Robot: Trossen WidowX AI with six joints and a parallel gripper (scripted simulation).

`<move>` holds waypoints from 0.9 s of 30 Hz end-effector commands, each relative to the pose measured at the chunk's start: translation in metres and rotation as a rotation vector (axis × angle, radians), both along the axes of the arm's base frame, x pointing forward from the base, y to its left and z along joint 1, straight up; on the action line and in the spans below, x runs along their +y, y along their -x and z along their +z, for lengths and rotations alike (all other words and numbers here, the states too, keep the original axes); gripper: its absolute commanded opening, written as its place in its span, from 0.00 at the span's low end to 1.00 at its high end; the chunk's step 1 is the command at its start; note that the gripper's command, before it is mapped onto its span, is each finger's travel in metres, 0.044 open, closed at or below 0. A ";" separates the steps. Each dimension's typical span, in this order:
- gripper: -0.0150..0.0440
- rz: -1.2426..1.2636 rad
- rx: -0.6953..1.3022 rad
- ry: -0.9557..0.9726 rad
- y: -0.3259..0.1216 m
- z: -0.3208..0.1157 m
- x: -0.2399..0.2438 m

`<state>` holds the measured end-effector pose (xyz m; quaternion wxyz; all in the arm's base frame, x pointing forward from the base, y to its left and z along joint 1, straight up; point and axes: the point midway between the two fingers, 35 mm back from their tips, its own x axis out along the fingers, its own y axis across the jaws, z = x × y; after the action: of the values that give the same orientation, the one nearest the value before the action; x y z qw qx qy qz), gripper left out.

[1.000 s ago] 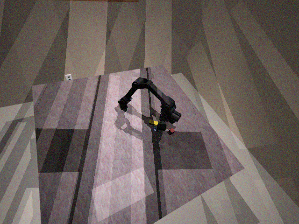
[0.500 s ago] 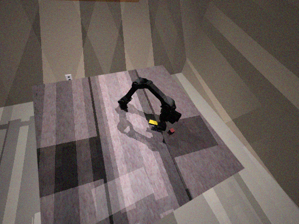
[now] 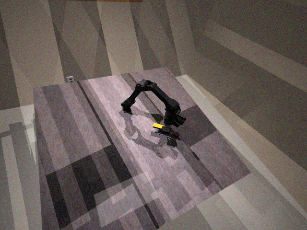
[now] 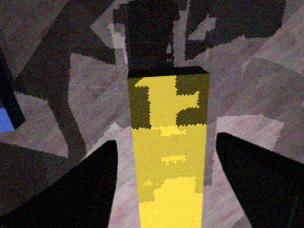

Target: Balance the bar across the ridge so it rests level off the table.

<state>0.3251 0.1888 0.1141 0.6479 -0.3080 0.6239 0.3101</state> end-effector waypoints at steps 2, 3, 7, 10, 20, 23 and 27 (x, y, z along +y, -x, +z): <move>0.88 0.000 -0.001 0.001 0.000 0.000 0.000; 0.92 0.000 -0.001 0.001 0.000 0.000 0.000; 1.00 0.000 -0.001 0.001 0.000 0.000 0.000; 1.00 0.000 -0.009 -0.004 -0.002 0.019 0.001; 1.00 0.000 -0.044 -0.025 0.004 0.099 -0.002; 1.00 0.000 -0.044 -0.025 0.004 0.099 -0.002; 1.00 0.000 -0.044 -0.025 0.004 0.099 -0.002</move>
<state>0.3204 0.1859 0.2105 0.6633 -0.3070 0.6076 0.3108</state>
